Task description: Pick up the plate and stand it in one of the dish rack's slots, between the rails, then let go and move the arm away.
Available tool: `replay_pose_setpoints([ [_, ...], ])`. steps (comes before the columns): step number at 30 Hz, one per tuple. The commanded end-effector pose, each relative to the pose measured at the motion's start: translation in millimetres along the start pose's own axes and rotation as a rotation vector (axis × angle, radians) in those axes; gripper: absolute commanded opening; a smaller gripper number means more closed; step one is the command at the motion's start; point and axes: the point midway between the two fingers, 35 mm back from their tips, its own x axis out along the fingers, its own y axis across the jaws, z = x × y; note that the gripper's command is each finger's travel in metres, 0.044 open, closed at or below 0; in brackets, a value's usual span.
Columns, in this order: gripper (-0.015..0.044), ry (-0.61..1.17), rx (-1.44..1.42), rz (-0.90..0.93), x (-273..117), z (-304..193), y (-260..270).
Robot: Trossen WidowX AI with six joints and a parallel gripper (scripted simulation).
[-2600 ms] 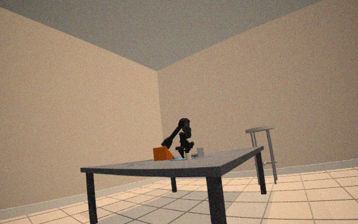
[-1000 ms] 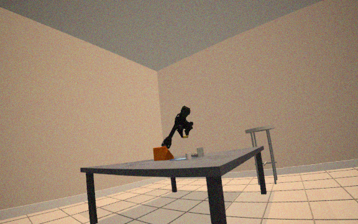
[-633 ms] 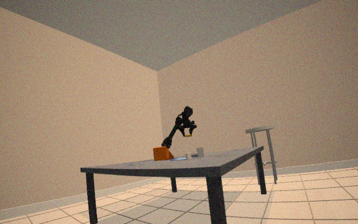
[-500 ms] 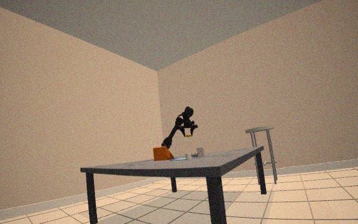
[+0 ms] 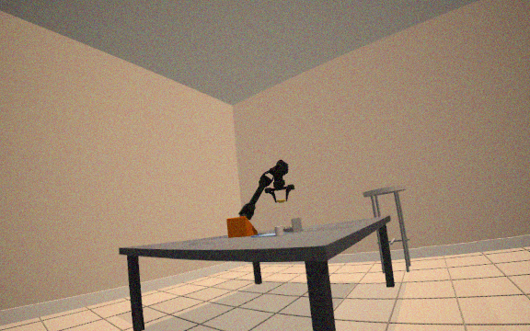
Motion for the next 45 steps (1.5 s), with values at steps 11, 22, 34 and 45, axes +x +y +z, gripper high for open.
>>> replay_pose_setpoints([
  [11,0.0,0.01,0.46,0.004,4,-57,-5],
  [22,0.0,0.019,0.833,0.002,10,-100,-15],
  [34,0.0,-0.111,0.742,-0.053,32,-94,-24],
  [45,0.0,-0.364,0.509,-0.122,68,-75,-34],
])
